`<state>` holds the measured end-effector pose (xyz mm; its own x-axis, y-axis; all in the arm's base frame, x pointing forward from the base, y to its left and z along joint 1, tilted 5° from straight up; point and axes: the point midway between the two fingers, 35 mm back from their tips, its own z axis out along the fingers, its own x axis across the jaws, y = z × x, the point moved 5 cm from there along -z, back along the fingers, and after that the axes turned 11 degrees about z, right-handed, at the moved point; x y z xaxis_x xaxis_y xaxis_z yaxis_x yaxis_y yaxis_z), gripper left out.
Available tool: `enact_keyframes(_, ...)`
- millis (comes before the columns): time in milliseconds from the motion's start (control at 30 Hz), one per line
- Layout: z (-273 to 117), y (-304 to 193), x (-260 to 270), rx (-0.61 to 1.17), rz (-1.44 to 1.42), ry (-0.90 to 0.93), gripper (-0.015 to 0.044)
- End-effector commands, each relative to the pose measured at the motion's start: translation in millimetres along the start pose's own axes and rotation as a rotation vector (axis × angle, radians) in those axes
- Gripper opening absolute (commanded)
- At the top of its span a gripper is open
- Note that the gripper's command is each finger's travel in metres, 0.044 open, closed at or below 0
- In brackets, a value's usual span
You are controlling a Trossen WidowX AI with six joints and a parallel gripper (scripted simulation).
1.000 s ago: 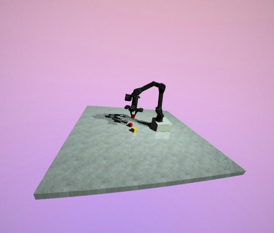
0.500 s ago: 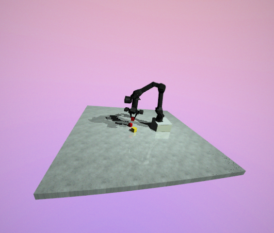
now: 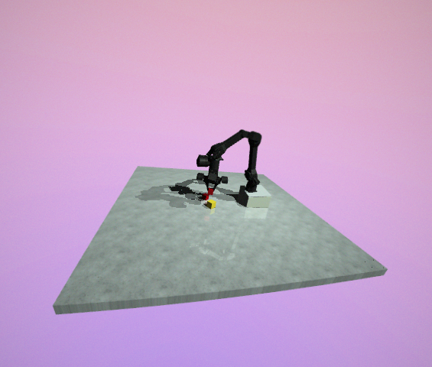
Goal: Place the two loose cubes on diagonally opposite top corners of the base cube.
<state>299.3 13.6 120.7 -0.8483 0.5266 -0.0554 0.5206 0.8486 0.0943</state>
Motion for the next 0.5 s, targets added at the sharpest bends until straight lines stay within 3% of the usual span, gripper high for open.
enact_keyframes(0,3.9,12.1,5.6,0.003,-0.027,0.001,0.0105)
enact_keyframes(467,8.5,40.4,25.2,-0.003,-0.107,0.002,0.0105)
